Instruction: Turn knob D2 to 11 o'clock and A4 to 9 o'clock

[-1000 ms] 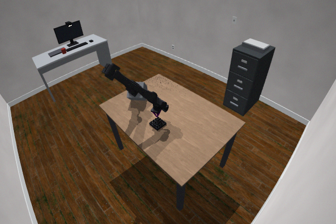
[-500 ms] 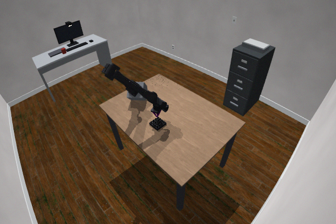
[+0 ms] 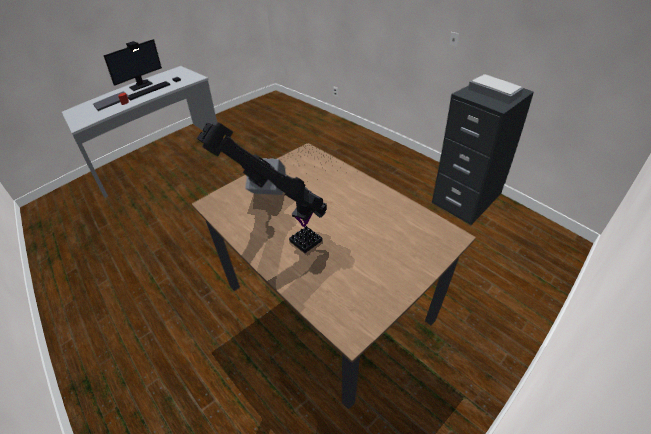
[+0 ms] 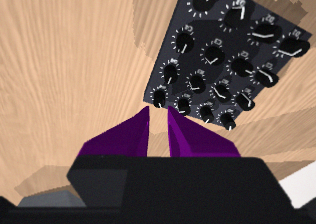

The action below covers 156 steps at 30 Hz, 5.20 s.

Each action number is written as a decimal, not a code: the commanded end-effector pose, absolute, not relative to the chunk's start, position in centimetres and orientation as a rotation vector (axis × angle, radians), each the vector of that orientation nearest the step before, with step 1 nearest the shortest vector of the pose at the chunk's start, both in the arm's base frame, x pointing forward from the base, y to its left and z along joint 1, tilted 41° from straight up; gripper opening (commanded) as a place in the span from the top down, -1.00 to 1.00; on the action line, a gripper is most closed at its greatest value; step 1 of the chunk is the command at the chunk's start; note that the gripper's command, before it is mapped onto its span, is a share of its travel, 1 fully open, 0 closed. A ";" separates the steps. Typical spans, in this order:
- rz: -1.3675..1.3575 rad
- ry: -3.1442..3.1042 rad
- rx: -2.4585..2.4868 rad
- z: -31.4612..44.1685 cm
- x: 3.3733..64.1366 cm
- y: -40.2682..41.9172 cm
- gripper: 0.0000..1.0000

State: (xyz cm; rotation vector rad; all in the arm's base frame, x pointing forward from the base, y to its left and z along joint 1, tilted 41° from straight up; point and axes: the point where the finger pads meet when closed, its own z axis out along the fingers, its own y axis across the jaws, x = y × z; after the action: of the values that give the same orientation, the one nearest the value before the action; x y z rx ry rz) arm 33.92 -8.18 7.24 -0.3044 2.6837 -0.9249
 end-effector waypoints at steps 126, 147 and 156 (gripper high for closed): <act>-0.919 2.664 -0.315 6.6 35.1 -8.8 0.64; -0.920 2.667 -0.316 6.6 35.1 -8.9 0.64; -0.920 2.667 -0.316 6.6 35.1 -8.9 0.64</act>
State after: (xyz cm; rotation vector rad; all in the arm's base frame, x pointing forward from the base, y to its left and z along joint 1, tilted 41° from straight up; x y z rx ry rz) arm 34.68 -9.01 6.45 -0.3022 2.6799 -0.9240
